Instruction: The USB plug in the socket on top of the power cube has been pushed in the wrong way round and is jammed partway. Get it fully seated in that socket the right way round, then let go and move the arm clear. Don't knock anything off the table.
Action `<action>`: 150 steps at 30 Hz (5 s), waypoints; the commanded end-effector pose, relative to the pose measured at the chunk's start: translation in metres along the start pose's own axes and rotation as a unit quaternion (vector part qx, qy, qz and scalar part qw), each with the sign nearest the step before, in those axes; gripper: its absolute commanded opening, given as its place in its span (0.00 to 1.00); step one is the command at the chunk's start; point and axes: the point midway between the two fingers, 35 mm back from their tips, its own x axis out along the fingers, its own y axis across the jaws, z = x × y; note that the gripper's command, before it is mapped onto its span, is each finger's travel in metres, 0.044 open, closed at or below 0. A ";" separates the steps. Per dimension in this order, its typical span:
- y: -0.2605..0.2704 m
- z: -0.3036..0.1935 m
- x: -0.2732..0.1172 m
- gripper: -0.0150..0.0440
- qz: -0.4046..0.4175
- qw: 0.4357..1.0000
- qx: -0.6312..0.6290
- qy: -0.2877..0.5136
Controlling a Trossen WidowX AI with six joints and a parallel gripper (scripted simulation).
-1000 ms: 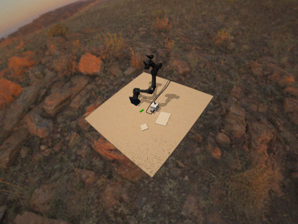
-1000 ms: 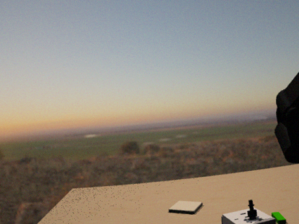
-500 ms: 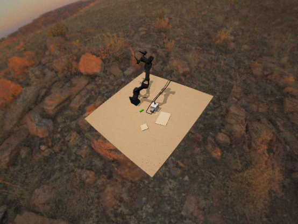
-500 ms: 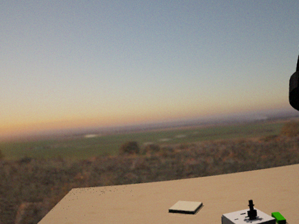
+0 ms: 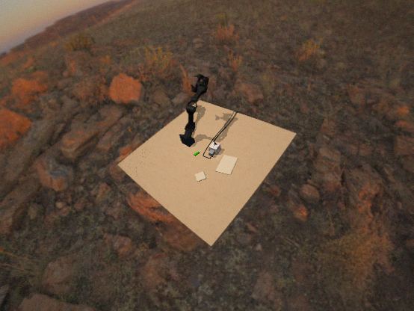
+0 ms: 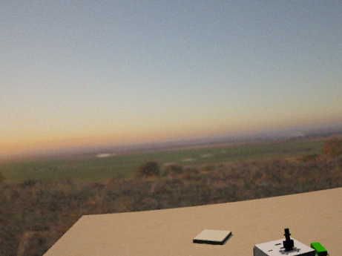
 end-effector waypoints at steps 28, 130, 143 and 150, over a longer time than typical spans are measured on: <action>-0.137 0.273 -0.299 1.00 -0.526 0.678 -0.323 -0.399; -0.319 -0.055 -0.570 0.29 -0.762 0.560 -0.305 -0.110; -0.319 -0.055 -0.570 0.25 -0.762 0.560 -0.305 -0.110; -0.319 -0.055 -0.570 0.25 -0.762 0.560 -0.305 -0.111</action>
